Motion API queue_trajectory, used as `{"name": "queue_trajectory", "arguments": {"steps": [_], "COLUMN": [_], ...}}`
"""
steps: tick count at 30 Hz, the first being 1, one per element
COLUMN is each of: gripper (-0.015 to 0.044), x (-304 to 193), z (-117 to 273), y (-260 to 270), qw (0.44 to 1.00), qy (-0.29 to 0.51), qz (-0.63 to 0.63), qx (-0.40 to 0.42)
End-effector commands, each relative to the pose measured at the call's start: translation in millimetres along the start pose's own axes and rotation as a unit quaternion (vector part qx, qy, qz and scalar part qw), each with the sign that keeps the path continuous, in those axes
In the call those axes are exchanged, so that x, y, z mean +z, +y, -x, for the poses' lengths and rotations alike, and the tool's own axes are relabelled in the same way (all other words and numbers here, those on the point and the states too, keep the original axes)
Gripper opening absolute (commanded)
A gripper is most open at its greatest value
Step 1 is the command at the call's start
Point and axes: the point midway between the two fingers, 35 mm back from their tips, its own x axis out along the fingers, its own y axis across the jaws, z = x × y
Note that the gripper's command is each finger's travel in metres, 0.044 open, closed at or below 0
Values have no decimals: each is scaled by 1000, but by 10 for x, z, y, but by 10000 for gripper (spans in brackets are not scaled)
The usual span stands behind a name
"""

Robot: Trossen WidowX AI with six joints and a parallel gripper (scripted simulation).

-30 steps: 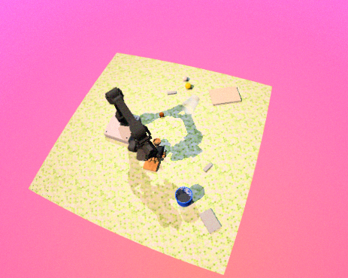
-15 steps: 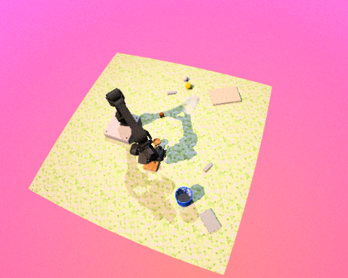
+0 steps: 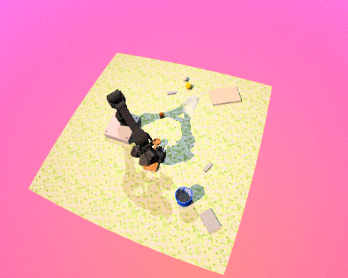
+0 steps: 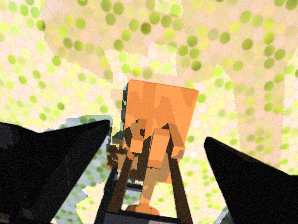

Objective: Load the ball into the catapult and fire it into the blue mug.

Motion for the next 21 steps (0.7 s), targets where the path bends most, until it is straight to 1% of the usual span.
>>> {"name": "queue_trajectory", "arguments": {"steps": [1,14,21], "gripper": [440,440,256], "x": [-11,-22,-12], "z": [-78,-262,-223], "y": [-4,-18,-15], "qw": [1000,1000,1000], "qy": [3,3,1], "qz": [3,3,0], "qx": [0,0,-1]}}
